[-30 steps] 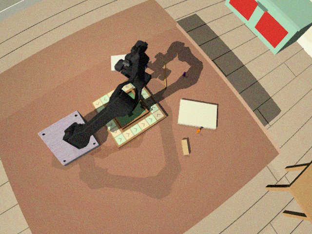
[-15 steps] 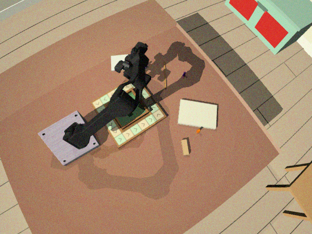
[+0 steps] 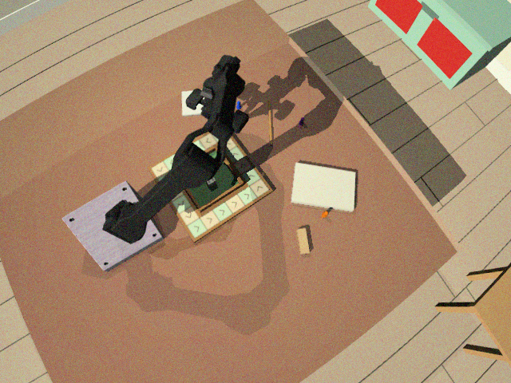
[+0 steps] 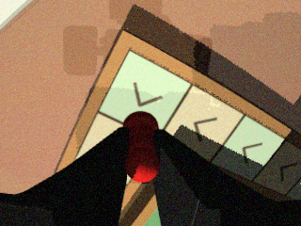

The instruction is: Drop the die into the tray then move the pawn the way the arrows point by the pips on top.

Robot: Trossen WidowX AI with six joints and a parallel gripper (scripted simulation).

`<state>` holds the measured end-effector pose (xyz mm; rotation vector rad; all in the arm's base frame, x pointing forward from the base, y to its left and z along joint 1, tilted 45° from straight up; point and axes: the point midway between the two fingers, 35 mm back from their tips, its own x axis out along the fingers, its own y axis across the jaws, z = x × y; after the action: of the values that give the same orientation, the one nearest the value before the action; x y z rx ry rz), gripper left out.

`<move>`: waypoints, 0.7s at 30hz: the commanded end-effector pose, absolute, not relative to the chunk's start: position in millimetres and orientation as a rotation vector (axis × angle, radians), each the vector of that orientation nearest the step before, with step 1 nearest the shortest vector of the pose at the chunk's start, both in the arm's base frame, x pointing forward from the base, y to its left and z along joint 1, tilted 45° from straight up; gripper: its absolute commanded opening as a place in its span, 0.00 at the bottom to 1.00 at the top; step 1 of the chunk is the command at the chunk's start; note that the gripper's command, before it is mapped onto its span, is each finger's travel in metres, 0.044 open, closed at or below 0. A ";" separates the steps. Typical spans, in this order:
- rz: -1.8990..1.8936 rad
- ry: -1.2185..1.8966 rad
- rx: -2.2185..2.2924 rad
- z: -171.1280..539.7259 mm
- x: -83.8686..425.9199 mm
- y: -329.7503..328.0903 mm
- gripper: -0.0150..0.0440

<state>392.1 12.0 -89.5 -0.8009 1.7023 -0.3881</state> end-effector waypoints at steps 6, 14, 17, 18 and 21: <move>-0.389 1.700 -0.794 -40.0 394.6 59.4 0.25; -0.390 1.701 -0.794 -32.5 390.1 66.8 0.25; -0.389 1.701 -0.794 -33.9 382.5 67.3 0.25; -0.389 1.701 -0.794 -34.4 379.9 67.5 0.25; -0.388 1.702 -0.794 -35.8 372.0 67.7 0.25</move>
<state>381.4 66.2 -34.1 -0.7978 1.7001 -0.3881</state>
